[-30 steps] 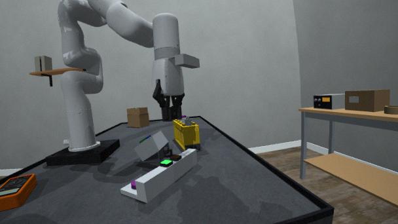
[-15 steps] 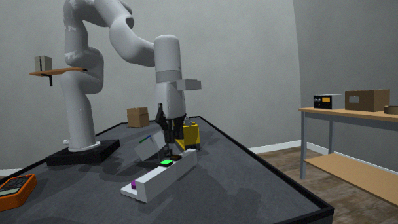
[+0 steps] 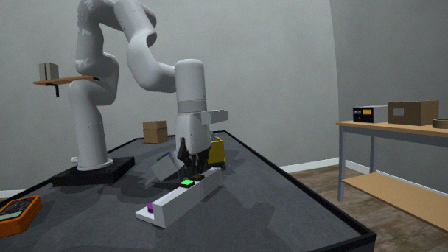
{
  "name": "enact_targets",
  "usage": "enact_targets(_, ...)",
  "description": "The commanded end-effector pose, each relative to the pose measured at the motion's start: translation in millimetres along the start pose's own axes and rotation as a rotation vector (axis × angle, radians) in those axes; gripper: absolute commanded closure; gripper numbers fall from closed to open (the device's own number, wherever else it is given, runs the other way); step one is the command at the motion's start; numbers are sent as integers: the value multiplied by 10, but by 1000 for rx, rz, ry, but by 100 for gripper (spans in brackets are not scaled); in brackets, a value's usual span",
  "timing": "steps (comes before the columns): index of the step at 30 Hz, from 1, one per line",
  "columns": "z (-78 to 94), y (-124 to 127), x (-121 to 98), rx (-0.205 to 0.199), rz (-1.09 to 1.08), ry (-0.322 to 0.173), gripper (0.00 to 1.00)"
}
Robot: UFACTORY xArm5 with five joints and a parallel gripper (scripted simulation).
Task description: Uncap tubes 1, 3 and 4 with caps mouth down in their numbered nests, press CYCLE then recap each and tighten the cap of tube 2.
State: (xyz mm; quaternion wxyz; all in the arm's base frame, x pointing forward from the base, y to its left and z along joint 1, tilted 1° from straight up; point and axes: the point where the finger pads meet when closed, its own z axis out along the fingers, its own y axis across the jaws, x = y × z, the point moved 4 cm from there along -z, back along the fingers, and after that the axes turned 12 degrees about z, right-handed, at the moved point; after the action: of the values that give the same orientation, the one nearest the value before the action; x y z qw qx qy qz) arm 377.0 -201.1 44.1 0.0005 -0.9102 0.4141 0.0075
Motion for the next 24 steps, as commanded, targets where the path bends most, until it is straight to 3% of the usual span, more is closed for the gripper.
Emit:
enact_targets(1,4,-5,10,-2,0,3,54)
enact_targets(24,99,-3,4,-2,0,3,54)
